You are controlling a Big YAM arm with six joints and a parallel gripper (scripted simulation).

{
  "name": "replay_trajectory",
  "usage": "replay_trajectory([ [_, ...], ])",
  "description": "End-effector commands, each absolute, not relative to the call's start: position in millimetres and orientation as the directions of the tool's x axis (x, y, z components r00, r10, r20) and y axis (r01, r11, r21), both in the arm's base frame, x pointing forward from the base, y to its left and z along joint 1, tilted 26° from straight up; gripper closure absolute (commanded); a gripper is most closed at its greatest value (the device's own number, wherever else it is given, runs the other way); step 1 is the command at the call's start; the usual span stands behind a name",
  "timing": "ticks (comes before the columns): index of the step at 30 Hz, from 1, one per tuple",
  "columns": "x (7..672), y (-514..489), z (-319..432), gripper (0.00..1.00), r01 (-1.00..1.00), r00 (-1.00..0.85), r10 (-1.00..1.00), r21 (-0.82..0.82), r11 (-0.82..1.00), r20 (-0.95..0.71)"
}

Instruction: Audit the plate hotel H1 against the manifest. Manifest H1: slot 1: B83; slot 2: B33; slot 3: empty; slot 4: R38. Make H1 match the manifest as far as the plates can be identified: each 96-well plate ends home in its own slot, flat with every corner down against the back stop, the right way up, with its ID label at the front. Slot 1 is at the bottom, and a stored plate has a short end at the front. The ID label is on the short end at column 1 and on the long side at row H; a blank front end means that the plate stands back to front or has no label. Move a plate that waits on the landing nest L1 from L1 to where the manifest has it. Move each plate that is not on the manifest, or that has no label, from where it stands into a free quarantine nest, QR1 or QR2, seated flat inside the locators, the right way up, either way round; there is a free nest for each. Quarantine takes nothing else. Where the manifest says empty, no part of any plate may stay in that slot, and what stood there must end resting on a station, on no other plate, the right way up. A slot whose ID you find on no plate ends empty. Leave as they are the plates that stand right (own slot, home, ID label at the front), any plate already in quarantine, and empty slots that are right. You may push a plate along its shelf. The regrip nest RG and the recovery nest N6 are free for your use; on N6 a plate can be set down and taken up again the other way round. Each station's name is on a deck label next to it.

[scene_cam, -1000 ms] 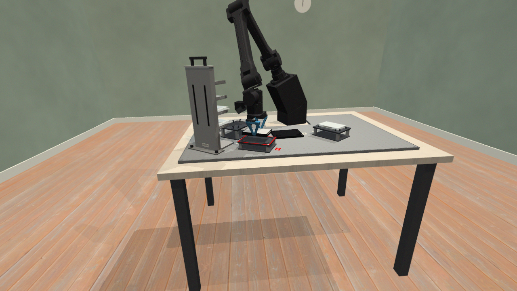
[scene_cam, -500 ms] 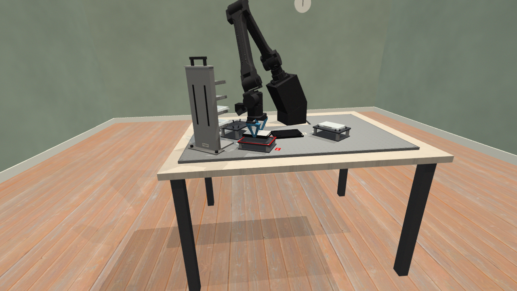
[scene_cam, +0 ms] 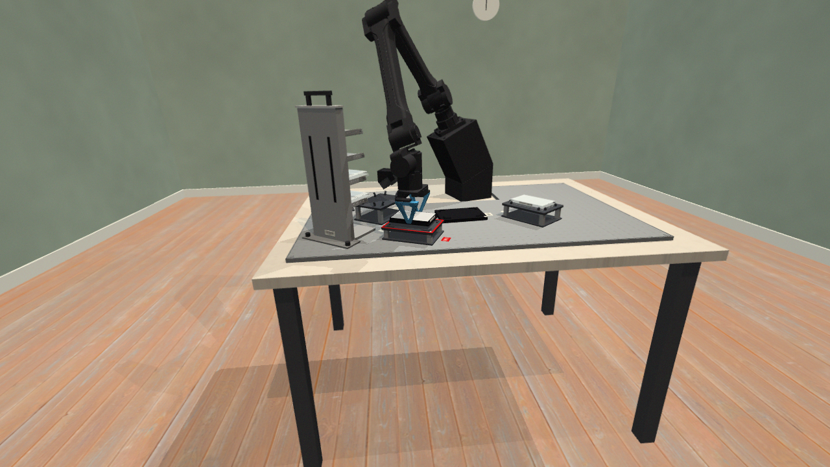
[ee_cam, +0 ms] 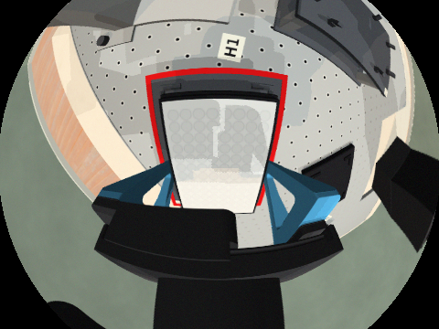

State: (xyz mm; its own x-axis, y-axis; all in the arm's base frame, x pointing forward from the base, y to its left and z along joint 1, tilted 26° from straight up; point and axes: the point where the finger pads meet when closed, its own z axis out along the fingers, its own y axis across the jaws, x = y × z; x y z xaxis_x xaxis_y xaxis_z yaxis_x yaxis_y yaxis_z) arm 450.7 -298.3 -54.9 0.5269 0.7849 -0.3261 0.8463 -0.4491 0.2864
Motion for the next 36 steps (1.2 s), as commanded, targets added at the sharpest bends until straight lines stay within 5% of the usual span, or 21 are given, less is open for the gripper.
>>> replay_trajectory([
  [1, 465, -313, -46, 0.14, 0.835, 0.538, 0.778, 0.328, -0.441, -0.324],
  [24, 463, -308, -54, 0.14, 0.839, 0.533, 0.782, 0.320, -0.440, -0.324],
  [25, 463, -308, -54, 0.00, 0.839, 0.533, 0.782, 0.320, -0.440, -0.324],
  [36, 463, -308, -54, 0.00, 0.839, 0.533, 0.782, 0.320, -0.440, -0.324],
])
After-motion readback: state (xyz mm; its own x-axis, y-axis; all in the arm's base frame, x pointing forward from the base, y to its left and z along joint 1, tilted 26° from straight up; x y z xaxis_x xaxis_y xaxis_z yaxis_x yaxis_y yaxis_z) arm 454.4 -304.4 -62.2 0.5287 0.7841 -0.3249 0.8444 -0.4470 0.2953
